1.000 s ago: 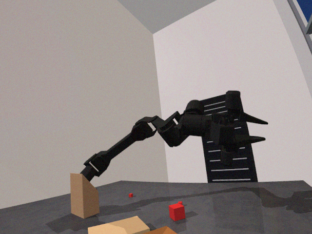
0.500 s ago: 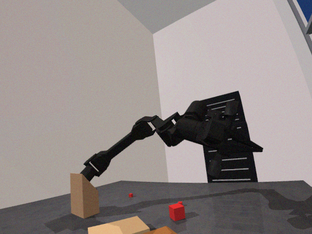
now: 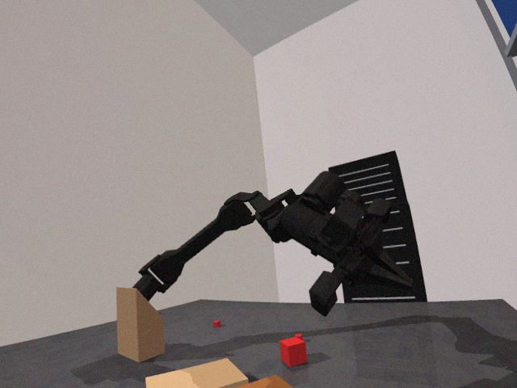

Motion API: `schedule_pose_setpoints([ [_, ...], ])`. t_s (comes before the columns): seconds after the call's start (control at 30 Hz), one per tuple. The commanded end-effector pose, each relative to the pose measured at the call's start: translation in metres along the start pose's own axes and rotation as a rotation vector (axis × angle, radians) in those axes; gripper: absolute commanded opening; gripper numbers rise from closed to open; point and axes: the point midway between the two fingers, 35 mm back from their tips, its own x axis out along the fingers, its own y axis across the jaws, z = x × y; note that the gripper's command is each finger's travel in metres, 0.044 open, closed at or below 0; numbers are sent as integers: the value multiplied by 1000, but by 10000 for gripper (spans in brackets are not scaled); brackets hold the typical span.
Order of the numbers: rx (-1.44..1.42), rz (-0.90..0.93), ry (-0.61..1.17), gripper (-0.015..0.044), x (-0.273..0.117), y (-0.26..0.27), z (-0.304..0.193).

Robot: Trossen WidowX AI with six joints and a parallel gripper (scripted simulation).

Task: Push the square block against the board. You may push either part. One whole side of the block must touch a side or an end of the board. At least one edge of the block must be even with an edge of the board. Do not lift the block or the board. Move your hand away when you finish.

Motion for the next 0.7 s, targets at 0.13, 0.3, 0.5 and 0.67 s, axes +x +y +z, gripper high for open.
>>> schedule_pose_setpoints([
  [0.13,-273,-125,52,0,-9,-30,-12],
  [0.3,-425,-188,100,0,-16,-48,-19],
  [0.5,-608,-251,176,0,-26,-68,-28],
  [0.67,-757,-290,253,0,-35,-84,-38],
])
